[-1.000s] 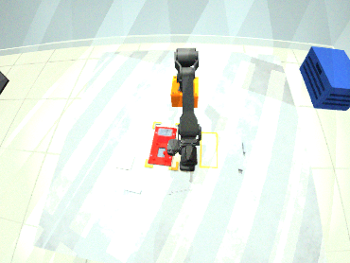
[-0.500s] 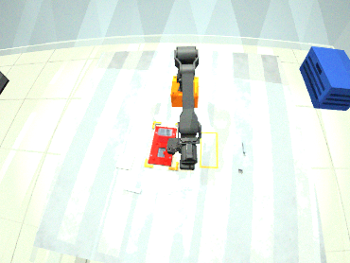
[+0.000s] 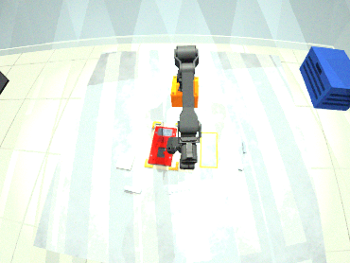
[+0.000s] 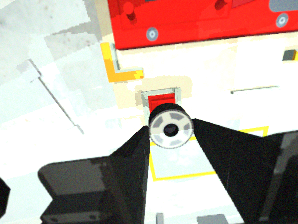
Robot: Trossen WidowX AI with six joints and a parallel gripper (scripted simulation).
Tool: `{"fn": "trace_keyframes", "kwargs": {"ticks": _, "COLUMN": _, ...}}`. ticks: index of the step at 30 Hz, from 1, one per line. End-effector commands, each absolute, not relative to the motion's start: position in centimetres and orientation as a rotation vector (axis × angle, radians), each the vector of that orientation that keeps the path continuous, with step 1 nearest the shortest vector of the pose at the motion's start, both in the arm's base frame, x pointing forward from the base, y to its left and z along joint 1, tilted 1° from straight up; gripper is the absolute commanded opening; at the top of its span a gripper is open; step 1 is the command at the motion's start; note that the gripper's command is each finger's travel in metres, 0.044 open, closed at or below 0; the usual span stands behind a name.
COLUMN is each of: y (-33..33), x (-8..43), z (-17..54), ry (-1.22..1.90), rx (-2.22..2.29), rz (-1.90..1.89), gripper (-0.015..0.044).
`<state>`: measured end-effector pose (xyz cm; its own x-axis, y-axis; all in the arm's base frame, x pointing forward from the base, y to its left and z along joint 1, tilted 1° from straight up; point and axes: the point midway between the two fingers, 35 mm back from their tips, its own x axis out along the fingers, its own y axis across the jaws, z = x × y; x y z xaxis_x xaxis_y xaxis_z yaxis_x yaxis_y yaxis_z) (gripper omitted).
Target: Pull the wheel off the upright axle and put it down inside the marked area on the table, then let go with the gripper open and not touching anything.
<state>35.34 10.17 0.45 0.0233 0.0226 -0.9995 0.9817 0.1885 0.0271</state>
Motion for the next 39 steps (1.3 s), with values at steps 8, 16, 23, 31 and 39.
{"fn": "trace_keyframes", "kwargs": {"ticks": 8, "y": 10.2, "x": 35.3, "z": 1.0, "ry": 1.287, "rx": 1.098, "rz": -1.041, "gripper": 0.0}}
{"fn": "trace_keyframes", "kwargs": {"ticks": 16, "y": 10.2, "x": 35.3, "z": 1.3, "ry": 1.286, "rx": 1.098, "rz": -1.041, "gripper": 0.0}}
{"fn": "trace_keyframes", "kwargs": {"ticks": 23, "y": 10.2, "x": 35.3, "z": 1.5, "ry": 1.285, "rx": 1.099, "rz": -1.041, "gripper": 0.0}}
{"fn": "trace_keyframes", "kwargs": {"ticks": 31, "y": 10.1, "x": 35.3, "z": 1.8, "ry": 1.285, "rx": 1.099, "rz": -1.04, "gripper": 0.0}}
{"fn": "trace_keyframes", "kwargs": {"ticks": 39, "y": 10.1, "x": 35.2, "z": 2.1, "ry": 1.284, "rx": 1.1, "rz": -1.04, "gripper": 0.0}}
